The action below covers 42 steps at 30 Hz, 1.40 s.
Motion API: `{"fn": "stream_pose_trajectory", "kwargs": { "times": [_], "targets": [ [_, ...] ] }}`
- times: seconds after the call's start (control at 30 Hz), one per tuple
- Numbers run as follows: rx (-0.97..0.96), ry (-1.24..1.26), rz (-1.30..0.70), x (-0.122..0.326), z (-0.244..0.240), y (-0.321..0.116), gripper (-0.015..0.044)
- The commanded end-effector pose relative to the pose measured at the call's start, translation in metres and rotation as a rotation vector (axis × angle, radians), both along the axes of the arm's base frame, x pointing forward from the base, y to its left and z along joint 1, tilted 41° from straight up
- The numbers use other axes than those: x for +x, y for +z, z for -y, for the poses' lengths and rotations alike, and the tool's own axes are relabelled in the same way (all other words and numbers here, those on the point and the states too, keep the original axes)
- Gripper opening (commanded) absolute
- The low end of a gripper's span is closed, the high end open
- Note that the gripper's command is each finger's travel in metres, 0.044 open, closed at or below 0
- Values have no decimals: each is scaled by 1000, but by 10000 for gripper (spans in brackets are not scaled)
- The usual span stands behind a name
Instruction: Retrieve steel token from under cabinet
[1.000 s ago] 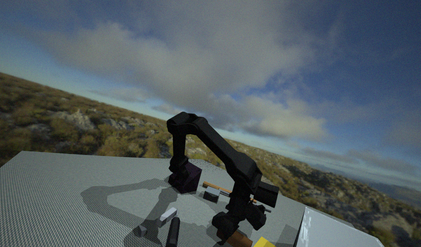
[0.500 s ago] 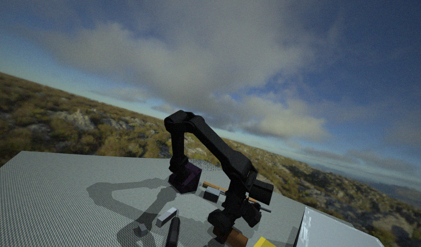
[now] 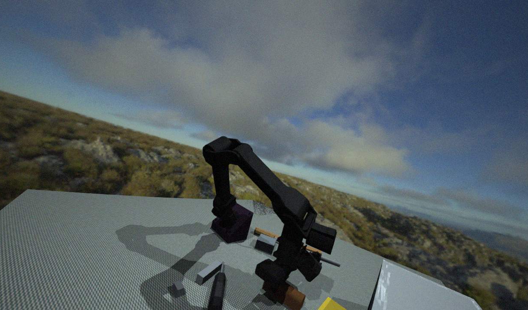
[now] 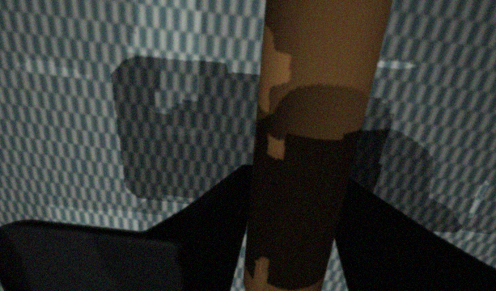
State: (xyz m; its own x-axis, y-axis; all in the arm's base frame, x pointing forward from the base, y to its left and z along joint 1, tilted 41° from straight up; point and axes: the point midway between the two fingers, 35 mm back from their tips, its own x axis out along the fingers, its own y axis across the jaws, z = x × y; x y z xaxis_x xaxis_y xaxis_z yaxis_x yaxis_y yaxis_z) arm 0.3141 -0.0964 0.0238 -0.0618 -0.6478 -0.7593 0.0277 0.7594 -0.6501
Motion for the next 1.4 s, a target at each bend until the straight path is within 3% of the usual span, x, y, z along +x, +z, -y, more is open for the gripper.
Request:
{"fn": "stream_pose_trajectory", "kwargs": {
  "times": [0.0, 1.37],
  "targets": [
    [-1, -4, -2, -8, 0, 0, 0],
    [0, -4, -5, -54, -2, 1, 0]
  ]
}}
